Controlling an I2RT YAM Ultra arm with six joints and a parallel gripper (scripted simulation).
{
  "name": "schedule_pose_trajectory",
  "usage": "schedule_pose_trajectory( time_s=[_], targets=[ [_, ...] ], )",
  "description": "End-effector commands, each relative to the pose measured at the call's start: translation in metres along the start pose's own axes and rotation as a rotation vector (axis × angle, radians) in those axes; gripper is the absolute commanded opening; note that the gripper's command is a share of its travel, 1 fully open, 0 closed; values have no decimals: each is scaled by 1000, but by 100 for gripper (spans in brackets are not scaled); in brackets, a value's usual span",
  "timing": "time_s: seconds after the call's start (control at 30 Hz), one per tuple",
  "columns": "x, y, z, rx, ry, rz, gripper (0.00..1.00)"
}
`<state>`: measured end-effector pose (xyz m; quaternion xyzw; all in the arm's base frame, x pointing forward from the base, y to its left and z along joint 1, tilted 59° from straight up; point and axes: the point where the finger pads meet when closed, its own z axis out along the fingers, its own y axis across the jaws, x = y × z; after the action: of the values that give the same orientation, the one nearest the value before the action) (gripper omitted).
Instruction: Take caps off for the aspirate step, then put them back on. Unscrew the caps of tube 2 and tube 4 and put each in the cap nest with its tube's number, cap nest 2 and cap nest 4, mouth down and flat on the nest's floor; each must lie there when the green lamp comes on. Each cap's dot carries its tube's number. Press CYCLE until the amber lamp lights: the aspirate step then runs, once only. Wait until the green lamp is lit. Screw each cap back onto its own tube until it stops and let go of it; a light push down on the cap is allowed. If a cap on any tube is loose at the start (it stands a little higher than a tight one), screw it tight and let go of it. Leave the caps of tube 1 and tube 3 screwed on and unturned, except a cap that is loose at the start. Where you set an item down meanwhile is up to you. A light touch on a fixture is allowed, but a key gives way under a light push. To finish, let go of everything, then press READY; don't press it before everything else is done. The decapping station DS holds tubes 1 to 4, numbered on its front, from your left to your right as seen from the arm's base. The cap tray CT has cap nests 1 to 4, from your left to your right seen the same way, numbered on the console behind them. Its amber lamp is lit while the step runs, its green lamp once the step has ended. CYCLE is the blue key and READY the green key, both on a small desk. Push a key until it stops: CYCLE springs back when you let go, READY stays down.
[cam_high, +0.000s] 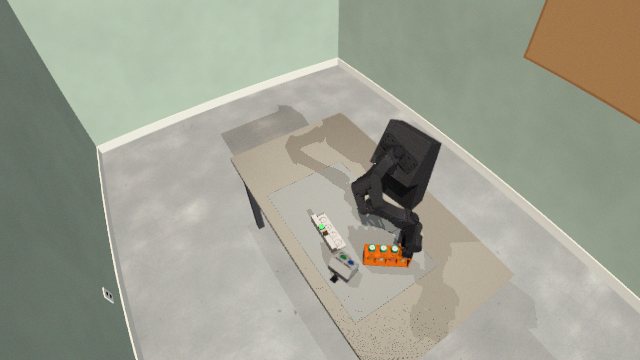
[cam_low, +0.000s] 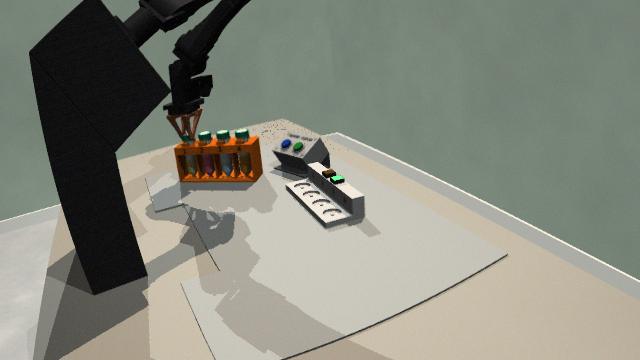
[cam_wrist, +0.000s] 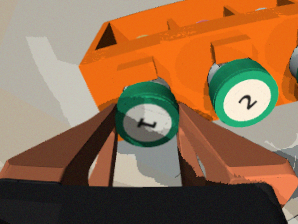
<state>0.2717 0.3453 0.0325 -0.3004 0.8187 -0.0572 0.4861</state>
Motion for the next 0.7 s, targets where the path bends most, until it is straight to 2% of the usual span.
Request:
schedule_pose_trajectory(
  time_s=[0.0, 0.47, 0.5, 0.67],
  targets=[
    [-4, 3, -2, -13, -11, 109, 0],
    [-4, 3, -2, -13, -11, 109, 0],
    [-4, 3, -2, -13, -11, 109, 49],
    [-4, 3, -2, -13, -11, 109, 49]
  ],
)
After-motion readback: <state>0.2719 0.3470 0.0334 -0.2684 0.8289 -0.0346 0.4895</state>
